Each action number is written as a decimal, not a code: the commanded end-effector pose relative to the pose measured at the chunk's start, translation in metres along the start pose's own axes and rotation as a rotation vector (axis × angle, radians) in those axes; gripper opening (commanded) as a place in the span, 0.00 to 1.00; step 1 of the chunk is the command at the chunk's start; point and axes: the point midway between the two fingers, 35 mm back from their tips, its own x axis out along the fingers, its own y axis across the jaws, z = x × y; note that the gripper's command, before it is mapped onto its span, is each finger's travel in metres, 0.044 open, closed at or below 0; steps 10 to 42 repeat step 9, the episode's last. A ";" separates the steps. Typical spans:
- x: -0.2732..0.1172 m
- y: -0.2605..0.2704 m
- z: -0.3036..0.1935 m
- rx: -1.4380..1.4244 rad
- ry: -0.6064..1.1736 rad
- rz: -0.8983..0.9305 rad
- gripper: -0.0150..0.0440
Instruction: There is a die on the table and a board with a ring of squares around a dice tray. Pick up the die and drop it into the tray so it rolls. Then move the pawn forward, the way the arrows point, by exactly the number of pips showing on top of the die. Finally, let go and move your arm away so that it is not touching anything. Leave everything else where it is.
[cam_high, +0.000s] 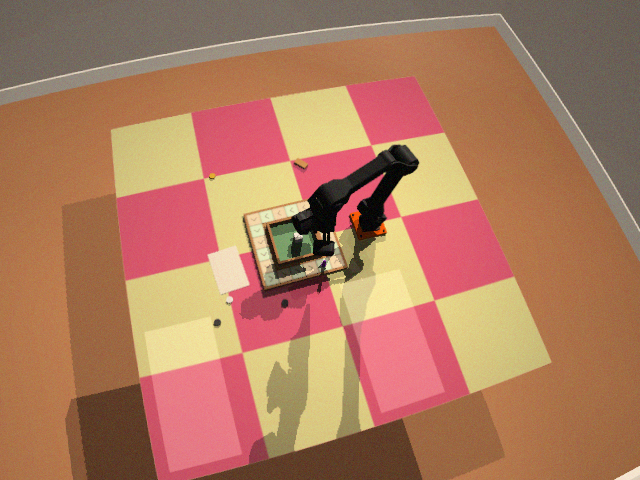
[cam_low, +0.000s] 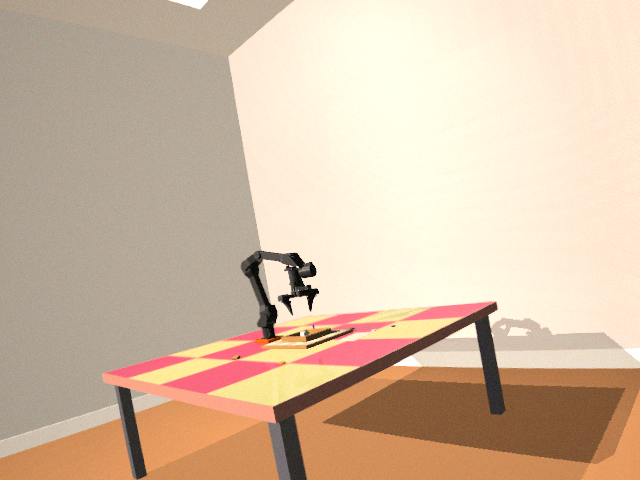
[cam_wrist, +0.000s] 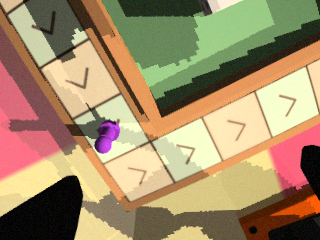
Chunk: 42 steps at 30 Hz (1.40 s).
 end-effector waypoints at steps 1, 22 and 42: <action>-0.040 -0.057 -0.007 -0.275 -0.005 0.000 1.00; -0.046 -0.067 -0.011 -0.327 -0.005 -0.001 1.00; -0.046 -0.067 -0.011 -0.327 -0.005 -0.001 1.00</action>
